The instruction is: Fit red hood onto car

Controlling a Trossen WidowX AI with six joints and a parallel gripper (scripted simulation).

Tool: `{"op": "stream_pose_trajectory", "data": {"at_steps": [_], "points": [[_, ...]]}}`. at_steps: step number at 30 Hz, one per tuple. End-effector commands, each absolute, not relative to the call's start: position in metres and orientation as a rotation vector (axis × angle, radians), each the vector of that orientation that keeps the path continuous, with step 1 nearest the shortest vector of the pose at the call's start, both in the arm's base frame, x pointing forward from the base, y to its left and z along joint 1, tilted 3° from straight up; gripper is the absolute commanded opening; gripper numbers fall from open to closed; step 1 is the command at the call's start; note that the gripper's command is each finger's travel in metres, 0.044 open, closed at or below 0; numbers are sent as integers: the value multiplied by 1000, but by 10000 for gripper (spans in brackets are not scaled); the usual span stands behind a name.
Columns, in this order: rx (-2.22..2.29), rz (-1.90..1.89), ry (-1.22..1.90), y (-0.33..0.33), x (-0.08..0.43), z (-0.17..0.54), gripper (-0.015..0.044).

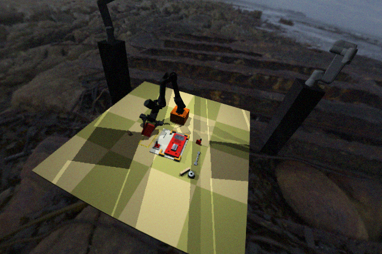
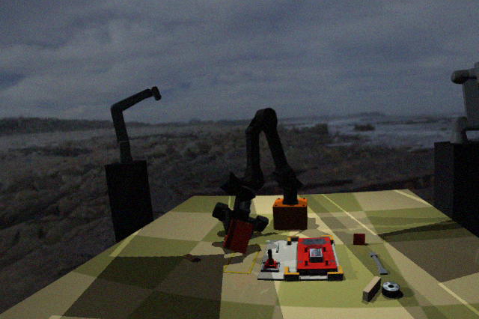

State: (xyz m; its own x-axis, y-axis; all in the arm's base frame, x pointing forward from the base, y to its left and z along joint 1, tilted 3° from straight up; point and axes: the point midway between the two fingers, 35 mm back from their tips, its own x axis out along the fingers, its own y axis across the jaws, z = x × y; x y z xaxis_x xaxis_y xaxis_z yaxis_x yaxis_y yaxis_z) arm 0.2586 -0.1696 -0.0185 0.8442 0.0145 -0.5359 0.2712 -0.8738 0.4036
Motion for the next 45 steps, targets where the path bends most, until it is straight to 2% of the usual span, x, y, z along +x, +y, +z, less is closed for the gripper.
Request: {"op": "stream_pose_trajectory", "data": {"at_steps": [1, 12, 18, 35, 45], "points": [[2674, -765, 172, -169, 256, -25, 0], [2940, -848, 67, -168, 246, -49, 0], [2879, -828, 88, -169, 249, -43, 0], [2902, -820, 81, -170, 249, -43, 440], [2922, -868, 73, -182, 228, -23, 440]]}}
